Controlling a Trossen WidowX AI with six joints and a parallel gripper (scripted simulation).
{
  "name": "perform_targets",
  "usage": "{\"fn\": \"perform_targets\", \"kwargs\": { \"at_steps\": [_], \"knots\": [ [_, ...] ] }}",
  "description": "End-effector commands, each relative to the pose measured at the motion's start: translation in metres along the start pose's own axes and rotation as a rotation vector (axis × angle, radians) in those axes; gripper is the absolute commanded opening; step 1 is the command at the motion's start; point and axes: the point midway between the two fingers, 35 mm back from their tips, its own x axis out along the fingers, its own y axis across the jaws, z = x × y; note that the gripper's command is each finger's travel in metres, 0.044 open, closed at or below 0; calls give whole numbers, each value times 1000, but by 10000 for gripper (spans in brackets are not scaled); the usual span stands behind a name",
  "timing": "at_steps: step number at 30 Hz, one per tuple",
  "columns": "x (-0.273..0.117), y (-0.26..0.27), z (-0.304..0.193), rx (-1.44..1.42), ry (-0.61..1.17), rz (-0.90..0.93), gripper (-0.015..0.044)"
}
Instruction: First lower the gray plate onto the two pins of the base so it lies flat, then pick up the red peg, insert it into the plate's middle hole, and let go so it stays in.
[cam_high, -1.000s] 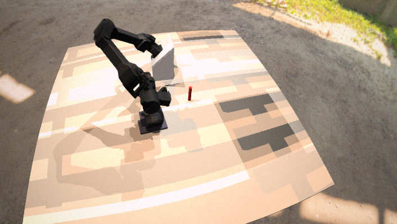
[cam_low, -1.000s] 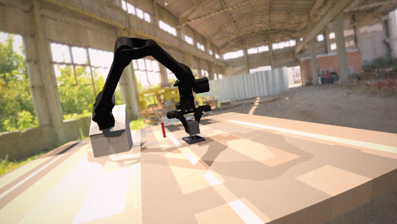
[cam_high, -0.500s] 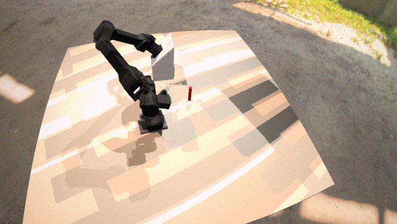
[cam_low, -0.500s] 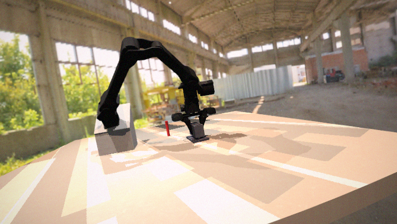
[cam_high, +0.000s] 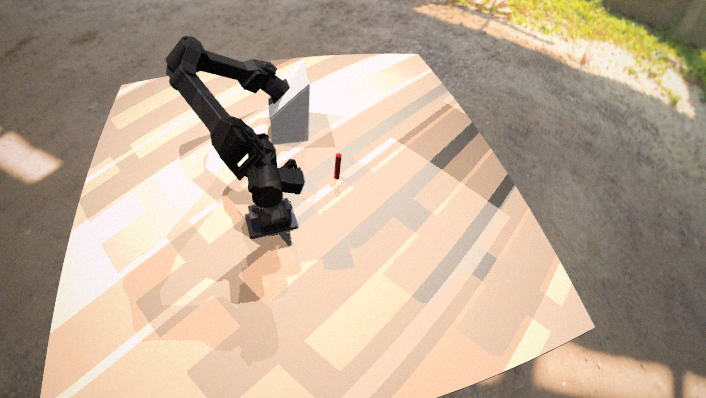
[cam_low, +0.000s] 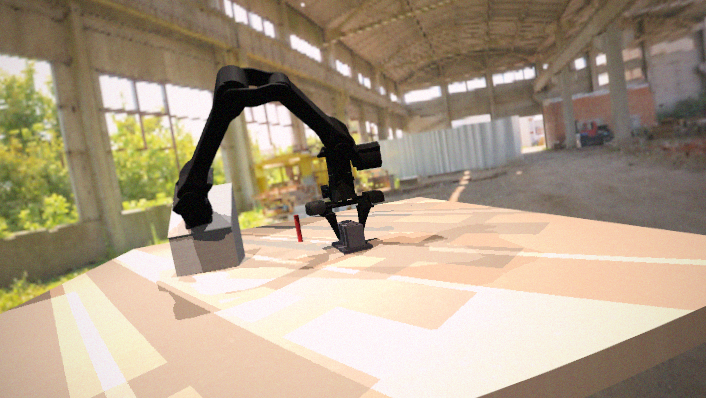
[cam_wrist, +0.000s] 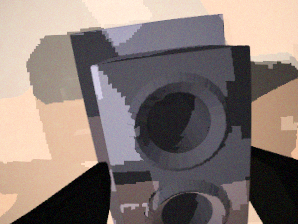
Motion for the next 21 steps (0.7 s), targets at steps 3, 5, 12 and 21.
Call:
{"fn": "perform_targets", "kwargs": {
  "at_steps": [3,5,12,21],
  "knots": [
    [0,0,0,2,0,1,420],
    [0,0,0,2,0,1,440],
    [-58,-6,2,-2,-6,1,440],
    [-118,-5,4,-5,1,4,440]
  ]
}}
